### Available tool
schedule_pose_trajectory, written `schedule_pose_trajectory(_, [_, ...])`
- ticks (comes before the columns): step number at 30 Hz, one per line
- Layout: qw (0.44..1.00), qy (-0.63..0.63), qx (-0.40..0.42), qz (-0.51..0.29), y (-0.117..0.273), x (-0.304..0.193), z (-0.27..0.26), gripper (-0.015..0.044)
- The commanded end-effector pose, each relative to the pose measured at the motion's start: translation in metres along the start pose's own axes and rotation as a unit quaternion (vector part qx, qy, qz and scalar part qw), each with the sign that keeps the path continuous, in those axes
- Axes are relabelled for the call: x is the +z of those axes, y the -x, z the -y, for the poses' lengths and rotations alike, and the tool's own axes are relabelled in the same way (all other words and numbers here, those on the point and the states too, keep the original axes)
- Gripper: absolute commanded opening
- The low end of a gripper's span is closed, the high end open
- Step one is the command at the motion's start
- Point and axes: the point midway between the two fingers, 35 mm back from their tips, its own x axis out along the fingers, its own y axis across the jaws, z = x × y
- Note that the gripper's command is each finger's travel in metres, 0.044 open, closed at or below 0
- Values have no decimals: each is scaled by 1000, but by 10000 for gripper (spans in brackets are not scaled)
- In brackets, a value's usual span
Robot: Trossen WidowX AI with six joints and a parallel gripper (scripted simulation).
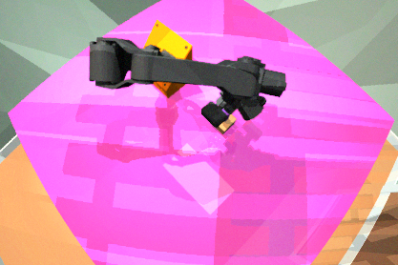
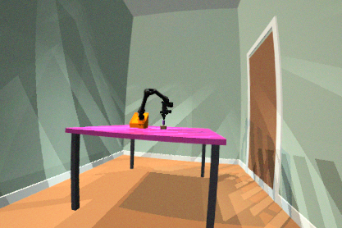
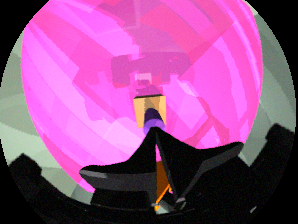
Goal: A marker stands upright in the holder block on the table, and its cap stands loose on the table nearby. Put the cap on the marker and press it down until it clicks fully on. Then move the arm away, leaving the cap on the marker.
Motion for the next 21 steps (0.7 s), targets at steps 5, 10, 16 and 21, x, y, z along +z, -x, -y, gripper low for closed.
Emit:
schedule_pose_trajectory(5, [1000, 4, -4, -1, -14, -2, 1, 0])
schedule_pose_trajectory(10, [1000, 0, 0, 1, -7, 0, 0, 0])
schedule_pose_trajectory(16, [1000, 1, 3, 1, 45, 4, -3, 0])
schedule_pose_trajectory(21, [1000, 2, 1, 0, 83, 0, -1, 0])
